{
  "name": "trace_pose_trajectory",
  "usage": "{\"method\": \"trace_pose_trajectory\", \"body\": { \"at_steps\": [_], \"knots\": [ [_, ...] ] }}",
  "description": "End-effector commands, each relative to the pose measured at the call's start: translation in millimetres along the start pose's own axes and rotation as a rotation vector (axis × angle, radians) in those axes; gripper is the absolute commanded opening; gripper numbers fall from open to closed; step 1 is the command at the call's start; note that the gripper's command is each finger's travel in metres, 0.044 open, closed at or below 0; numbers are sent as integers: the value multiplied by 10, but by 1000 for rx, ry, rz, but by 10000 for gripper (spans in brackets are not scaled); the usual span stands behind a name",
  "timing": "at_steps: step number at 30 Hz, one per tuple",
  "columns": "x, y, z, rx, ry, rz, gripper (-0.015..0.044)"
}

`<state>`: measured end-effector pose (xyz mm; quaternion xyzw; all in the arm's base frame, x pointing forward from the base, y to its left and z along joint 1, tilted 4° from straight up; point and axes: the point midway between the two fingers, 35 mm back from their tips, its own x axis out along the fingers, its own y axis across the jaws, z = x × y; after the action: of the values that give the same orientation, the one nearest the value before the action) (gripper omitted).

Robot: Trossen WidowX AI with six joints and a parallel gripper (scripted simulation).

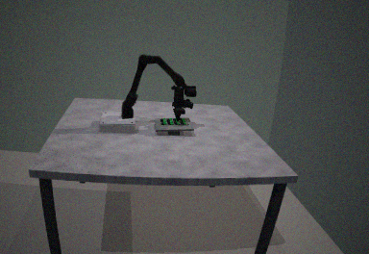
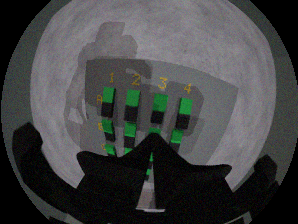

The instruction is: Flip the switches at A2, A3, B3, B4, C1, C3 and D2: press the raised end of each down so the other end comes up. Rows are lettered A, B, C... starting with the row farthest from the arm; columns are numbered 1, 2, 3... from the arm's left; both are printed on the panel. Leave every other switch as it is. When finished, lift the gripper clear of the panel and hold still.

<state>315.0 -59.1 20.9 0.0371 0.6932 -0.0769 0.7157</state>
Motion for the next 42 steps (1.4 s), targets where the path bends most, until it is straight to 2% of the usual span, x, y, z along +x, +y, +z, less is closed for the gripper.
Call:
{"method": "trace_pose_trajectory", "body": {
  "at_steps": [1, 21, 27, 39, 42],
  "knots": [
    [10, -4, 4, -4, -2, -2, 0],
    [37, -4, 5, -4, -2, -2, 0],
    [-614, -2, -20, -4, -28, -2, 0],
    [-607, -302, -204, -4, -26, -5, 0],
    [-430, -304, -198, -4, -39, -5, 0]
  ]
}}
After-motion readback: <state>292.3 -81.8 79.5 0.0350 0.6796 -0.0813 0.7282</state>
